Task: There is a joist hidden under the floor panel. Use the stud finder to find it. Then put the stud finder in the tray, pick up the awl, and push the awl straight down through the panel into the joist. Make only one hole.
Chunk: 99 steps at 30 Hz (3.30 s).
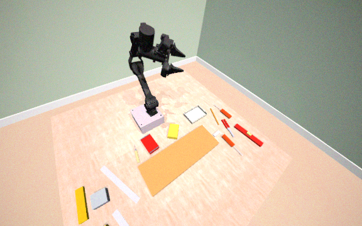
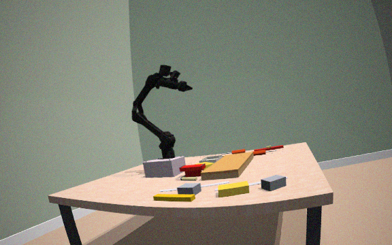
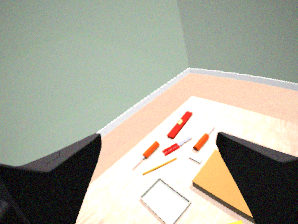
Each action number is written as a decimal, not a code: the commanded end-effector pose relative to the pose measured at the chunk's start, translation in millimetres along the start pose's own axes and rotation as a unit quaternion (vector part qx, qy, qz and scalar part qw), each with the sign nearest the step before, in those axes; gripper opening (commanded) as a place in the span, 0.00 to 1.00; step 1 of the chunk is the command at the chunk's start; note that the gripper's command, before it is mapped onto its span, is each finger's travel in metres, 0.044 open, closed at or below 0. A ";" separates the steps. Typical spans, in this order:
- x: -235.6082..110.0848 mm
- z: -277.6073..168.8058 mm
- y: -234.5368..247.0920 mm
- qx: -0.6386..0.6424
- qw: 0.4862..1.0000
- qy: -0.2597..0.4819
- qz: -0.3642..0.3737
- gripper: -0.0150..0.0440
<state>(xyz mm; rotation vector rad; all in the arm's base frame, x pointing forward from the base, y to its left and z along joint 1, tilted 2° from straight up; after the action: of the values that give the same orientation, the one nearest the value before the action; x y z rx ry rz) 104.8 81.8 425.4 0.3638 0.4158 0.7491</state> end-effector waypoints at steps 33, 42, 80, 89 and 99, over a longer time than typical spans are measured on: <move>-25.7 -232.8 -373.6 0.230 0.744 0.470 -0.415 1.00; -30.1 -236.2 -369.9 0.230 0.744 0.471 -0.415 1.00; -17.1 -279.5 -392.0 0.230 0.744 0.471 -0.415 0.86; -17.1 -279.5 -392.0 0.230 0.744 0.471 -0.415 0.75; -19.6 -270.9 -388.3 0.230 0.744 0.471 -0.415 0.38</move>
<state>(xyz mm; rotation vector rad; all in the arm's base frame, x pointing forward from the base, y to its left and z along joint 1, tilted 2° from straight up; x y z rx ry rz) 182.2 -147.8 13.2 0.1937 1.6356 -0.1433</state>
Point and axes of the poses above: the point midway between the two fingers, 35 mm back from their tips, its own x axis out along the fingers, its own y axis across the jaws, z = x × y, the point moved 3 cm from there along -x, back along the fingers, and after that the axes turned 9 degrees about x, right-handed, at the moved point
